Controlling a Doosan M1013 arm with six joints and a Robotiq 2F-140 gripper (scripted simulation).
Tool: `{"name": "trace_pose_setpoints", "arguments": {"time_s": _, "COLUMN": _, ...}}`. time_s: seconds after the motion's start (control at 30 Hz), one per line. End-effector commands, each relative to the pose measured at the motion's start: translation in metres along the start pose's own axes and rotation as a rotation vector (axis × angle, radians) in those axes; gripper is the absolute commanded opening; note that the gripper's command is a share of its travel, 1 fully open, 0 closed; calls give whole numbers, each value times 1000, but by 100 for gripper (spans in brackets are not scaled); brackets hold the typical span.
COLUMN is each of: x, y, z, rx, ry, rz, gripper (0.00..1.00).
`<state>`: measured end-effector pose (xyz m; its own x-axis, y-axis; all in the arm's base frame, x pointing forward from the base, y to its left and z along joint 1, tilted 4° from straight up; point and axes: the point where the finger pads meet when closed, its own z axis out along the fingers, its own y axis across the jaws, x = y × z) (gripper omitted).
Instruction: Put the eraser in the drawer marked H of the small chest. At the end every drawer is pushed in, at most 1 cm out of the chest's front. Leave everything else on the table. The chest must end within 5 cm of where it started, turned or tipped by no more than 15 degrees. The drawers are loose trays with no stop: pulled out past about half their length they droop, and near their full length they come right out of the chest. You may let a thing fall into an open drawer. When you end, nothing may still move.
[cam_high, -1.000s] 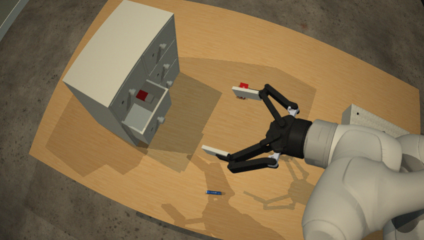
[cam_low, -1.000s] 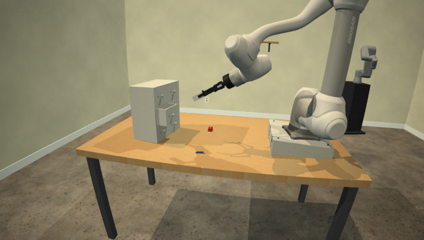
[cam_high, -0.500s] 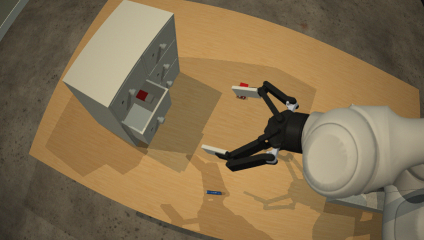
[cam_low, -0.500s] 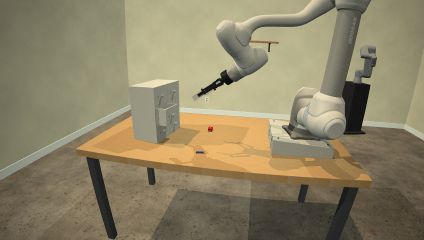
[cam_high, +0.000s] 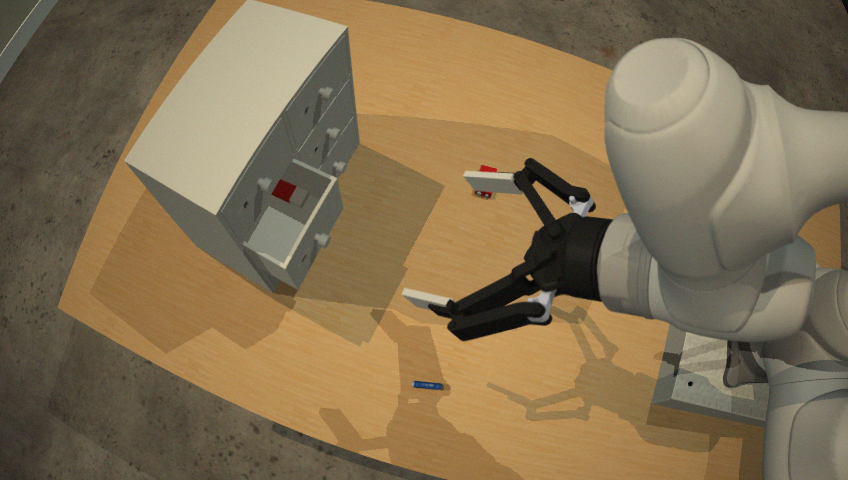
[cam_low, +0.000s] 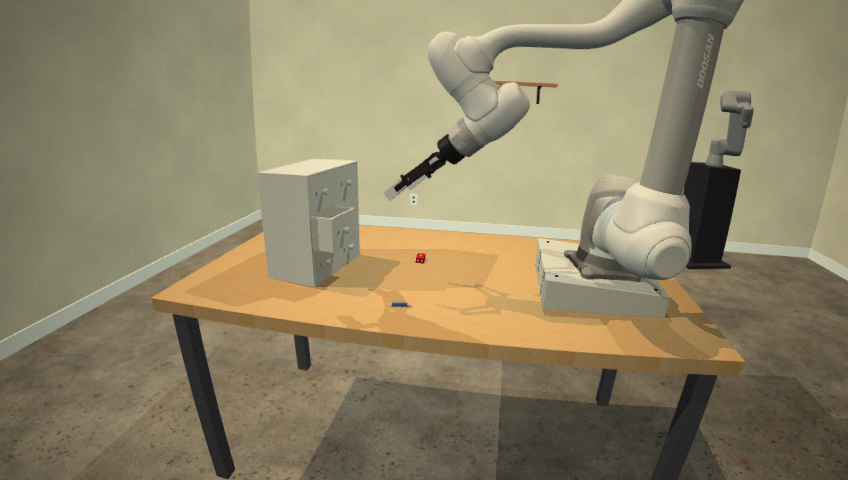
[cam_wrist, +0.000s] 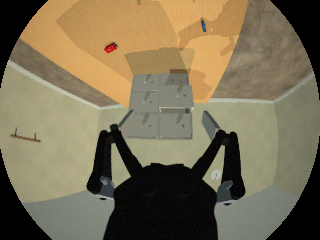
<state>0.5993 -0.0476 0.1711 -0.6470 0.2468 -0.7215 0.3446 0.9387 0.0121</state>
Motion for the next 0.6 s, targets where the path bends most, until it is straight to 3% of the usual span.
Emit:
{"name": "trace_pose_setpoints", "arguments": {"time_s": 0.0, "x": -2, "y": -1, "z": -1, "rx": 9, "ry": 88, "rz": -4, "gripper": 100}}
{"name": "trace_pose_setpoints", "arguments": {"time_s": 0.33, "x": -4, "y": -1, "z": -4, "rx": 9, "ry": 201, "rz": -4, "gripper": 100}}
{"name": "trace_pose_setpoints", "arguments": {"time_s": 0.57, "x": -9, "y": 0, "z": -8, "rx": 9, "ry": 397, "rz": -3, "gripper": 100}}
